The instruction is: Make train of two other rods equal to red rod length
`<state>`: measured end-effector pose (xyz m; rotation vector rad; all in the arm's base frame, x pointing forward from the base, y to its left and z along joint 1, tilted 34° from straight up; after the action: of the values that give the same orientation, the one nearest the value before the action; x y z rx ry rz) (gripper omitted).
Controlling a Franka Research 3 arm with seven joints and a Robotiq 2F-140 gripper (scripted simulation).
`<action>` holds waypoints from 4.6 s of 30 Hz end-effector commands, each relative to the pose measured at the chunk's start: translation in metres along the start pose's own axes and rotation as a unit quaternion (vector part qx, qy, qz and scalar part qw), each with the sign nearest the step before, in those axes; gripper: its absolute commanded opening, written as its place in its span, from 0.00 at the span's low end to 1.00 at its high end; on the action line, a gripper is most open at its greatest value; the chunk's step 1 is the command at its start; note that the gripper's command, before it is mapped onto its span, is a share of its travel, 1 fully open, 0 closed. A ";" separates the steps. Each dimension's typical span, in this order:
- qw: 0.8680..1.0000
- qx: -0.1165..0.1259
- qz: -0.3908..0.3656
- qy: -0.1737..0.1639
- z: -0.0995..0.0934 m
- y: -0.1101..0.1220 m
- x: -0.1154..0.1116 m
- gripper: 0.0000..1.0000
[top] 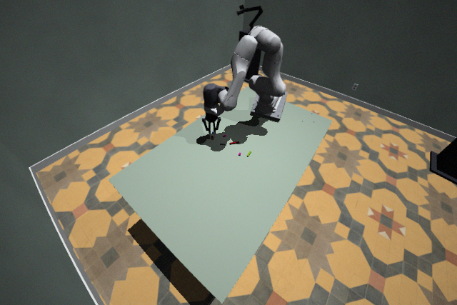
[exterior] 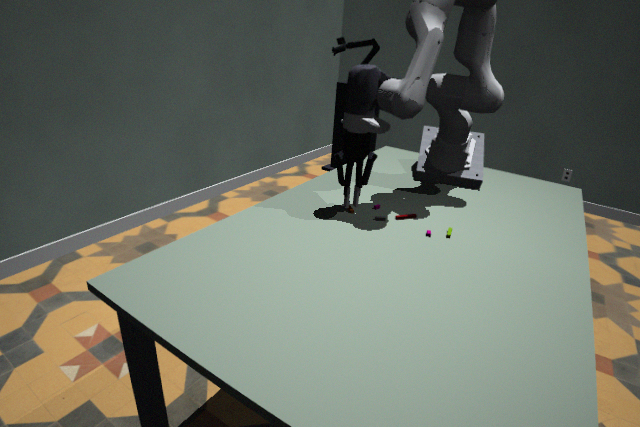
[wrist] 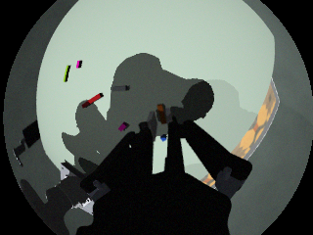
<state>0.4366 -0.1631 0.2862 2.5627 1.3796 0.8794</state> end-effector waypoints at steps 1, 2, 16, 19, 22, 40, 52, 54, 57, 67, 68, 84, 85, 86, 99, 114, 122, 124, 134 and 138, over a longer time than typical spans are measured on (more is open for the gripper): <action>1.000 -0.003 -0.004 0.000 0.001 0.002 0.000 0.15; 1.000 -0.003 -0.004 0.000 0.001 0.002 0.000 0.15; 1.000 -0.003 -0.004 0.000 0.013 0.002 0.000 0.15; 1.000 -0.003 -0.004 0.000 0.014 0.002 0.000 0.15; 1.000 -0.003 -0.004 0.000 0.014 0.002 0.000 0.15; 1.000 -0.003 -0.004 -0.001 0.014 0.002 0.000 0.15; 1.000 -0.003 -0.004 -0.001 0.014 0.002 0.000 0.15; 1.000 -0.003 -0.004 -0.001 0.014 0.002 0.000 0.15; 1.000 -0.003 -0.004 -0.001 0.014 0.002 0.000 0.15; 1.000 -0.003 -0.004 -0.001 0.014 0.002 0.000 0.03; 1.000 -0.003 -0.004 -0.001 0.014 0.002 0.000 0.03; 1.000 -0.003 -0.004 -0.001 0.014 0.002 0.000 0.03; 1.000 -0.003 -0.004 -0.001 0.014 0.002 0.000 0.03; 1.000 -0.003 -0.004 -0.001 0.014 0.002 0.000 0.03; 1.000 -0.003 -0.004 0.000 0.003 0.002 0.000 0.03; 1.000 -0.003 -0.004 0.000 -0.081 0.001 0.000 0.03; 1.000 -0.003 -0.004 -0.001 -0.086 0.001 0.000 0.03; 1.000 -0.003 -0.004 -0.001 -0.086 0.001 0.000 0.03; 1.000 -0.003 0.028 -0.001 -0.087 0.001 0.001 0.03; 0.998 -0.004 0.059 0.000 -0.089 0.001 0.002 0.03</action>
<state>0.3921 -0.1788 0.3607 2.5887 1.3228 0.8912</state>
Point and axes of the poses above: the point where the finger pads meet when closed, its own z axis out along the fingers, its own y axis across the jaws, x = y × z, the point moved 7 cm from there along -z, back along the fingers, and after that the axes turned 9 degrees about -z, right-handed, at the moved point
